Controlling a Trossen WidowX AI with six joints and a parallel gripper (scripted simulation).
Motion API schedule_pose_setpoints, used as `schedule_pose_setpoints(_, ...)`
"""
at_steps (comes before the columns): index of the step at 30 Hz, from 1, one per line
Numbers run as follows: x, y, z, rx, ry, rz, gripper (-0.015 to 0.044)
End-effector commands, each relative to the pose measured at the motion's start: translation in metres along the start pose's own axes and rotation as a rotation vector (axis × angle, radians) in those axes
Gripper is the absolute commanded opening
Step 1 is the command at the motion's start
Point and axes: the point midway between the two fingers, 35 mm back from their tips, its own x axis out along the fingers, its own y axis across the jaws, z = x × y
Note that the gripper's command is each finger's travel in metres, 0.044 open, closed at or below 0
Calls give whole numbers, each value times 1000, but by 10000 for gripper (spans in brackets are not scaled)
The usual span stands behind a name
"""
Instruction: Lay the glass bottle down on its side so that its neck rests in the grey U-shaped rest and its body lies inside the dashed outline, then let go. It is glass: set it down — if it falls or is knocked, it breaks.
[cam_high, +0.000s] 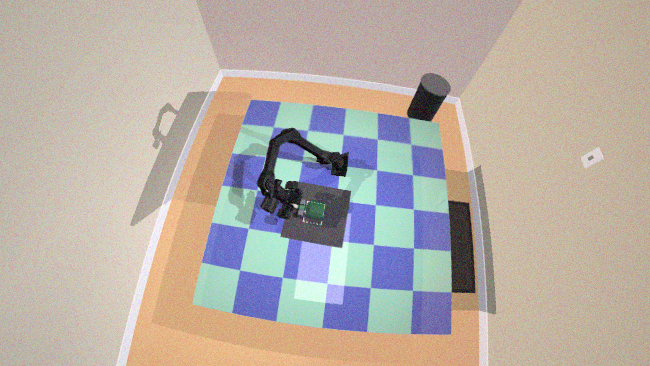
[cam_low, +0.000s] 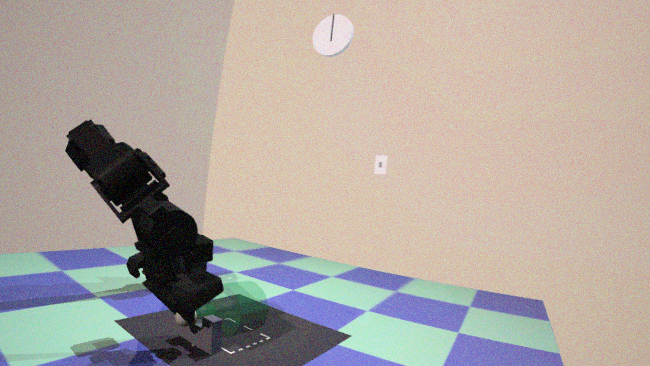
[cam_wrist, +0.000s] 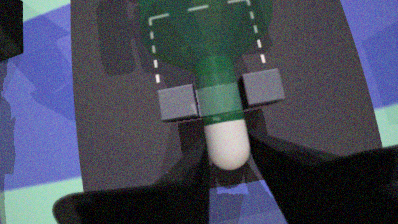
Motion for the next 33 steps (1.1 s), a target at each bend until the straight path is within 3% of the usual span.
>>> schedule_pose_setpoints(1,3,-1,3,-1,-4,0,107)
schedule_pose_setpoints(21,1,0,-1,1,8,0,107)
schedule_pose_setpoints(33,1,0,-1,1,8,0,422)
